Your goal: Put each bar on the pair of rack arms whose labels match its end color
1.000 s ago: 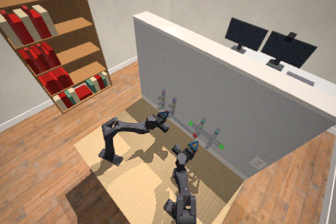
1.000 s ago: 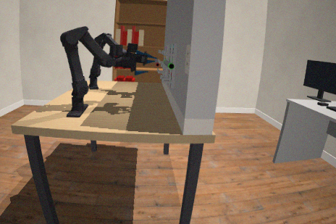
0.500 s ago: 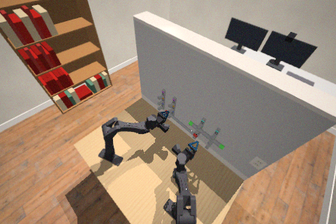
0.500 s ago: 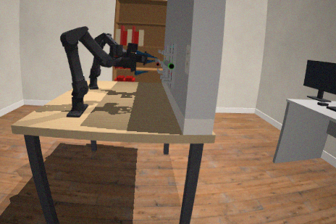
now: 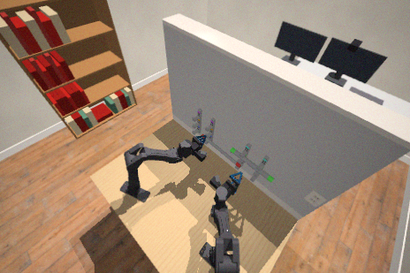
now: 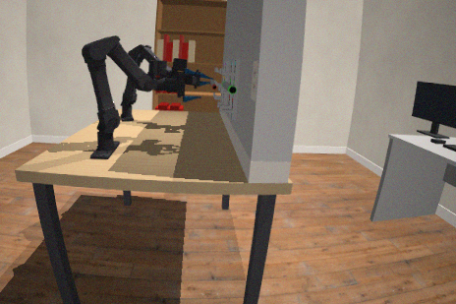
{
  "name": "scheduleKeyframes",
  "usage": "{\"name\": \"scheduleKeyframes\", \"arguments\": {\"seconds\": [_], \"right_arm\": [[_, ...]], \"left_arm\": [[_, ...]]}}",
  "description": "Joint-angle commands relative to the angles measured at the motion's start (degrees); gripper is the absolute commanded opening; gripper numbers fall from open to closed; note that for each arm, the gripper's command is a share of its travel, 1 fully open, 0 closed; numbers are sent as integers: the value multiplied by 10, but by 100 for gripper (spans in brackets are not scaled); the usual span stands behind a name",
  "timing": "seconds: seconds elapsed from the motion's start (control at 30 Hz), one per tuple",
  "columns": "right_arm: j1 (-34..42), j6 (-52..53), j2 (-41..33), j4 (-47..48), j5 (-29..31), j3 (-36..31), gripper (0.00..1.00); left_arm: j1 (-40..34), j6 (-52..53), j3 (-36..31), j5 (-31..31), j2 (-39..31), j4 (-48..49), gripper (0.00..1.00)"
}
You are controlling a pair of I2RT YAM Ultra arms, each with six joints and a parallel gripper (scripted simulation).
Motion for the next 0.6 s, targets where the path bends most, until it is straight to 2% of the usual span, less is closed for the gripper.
{"name": "scheduleKeyframes", "arguments": {"seconds": [0.0,0.57], "right_arm": [[5,2,-16,-5,4,-2,100],[5,2,-16,-5,4,-2,100]], "left_arm": [[-6,-10,20,-5,-5,19,0],[-7,-10,17,-6,-4,24,0]]}}
